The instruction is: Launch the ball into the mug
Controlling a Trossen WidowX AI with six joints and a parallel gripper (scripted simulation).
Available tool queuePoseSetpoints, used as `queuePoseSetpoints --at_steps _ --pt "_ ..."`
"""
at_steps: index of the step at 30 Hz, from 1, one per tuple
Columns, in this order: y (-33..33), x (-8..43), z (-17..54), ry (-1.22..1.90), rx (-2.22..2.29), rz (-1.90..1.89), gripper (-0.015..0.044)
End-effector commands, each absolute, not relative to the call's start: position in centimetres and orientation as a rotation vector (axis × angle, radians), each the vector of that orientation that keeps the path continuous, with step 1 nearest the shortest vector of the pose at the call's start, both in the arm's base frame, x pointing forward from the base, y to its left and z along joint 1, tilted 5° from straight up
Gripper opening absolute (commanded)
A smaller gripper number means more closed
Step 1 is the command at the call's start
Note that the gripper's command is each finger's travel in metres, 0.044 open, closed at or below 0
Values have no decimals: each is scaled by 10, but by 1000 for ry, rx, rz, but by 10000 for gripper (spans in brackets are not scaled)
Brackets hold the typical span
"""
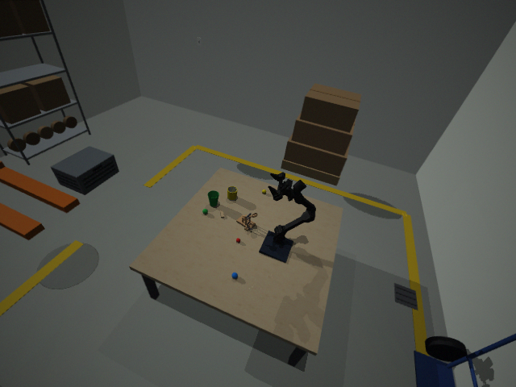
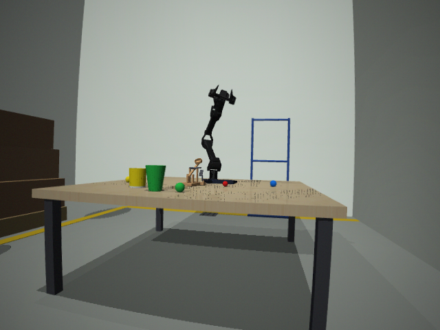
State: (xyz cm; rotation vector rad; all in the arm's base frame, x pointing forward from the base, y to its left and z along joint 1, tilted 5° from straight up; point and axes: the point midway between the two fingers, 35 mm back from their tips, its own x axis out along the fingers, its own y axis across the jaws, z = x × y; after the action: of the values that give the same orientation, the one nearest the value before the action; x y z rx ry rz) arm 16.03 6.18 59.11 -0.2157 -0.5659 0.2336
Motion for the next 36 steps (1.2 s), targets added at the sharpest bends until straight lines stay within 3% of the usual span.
queuePoseSetpoints --at_steps 1,18,36 --pt "70 190 571 -456 -241 235 440" --pt "64 297 454 65 -274 176 440" --pt "14 347 324 614 -188 53 440"
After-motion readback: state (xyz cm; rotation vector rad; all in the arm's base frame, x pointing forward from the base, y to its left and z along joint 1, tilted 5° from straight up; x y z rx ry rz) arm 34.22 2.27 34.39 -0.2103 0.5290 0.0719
